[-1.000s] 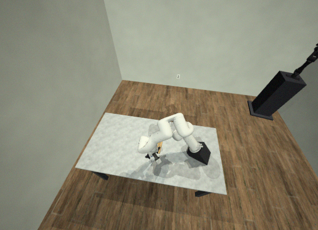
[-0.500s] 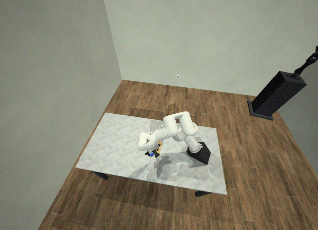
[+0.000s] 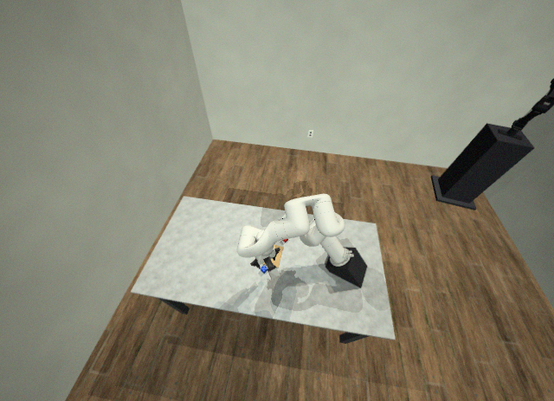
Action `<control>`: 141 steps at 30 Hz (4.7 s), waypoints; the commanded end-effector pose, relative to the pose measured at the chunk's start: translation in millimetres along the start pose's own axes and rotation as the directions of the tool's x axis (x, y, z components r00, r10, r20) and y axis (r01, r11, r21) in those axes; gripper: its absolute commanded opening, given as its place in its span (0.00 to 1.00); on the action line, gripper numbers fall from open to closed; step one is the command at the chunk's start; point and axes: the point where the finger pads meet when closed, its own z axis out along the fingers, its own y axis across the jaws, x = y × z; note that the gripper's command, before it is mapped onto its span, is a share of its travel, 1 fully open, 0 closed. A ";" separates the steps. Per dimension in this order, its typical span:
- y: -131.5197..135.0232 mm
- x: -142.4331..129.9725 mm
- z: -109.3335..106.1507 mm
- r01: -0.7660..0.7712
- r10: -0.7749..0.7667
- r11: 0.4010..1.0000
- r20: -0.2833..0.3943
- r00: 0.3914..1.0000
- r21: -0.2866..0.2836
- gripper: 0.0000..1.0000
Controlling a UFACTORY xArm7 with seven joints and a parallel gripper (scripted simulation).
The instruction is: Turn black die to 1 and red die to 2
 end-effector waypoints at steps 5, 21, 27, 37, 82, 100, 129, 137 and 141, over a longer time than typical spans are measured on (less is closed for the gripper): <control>-1.0 -6.6 -0.4 -0.037 0.037 0.999 -0.002 0.999 -0.001 1.00; -24.3 -57.2 3.8 -0.346 0.346 0.938 -0.009 0.938 0.014 1.00; -43.7 -87.5 5.5 -0.534 0.535 0.845 -0.009 0.845 0.020 1.00; -61.2 -109.6 6.3 -0.669 0.669 0.743 -0.008 0.743 0.022 1.00; -141.5 -176.6 3.0 -0.985 0.985 0.171 -0.007 0.171 -0.003 1.00; -147.2 -179.9 2.4 -0.992 0.992 0.127 -0.009 0.127 -0.007 1.00; -144.6 -175.5 16.1 -0.927 0.927 -0.374 -0.004 -0.374 0.008 1.00; -144.0 -175.3 23.3 -0.811 0.811 -0.585 0.000 -0.585 0.010 1.00; -144.0 -175.3 24.2 -0.793 0.793 -0.609 0.000 -0.609 0.010 1.00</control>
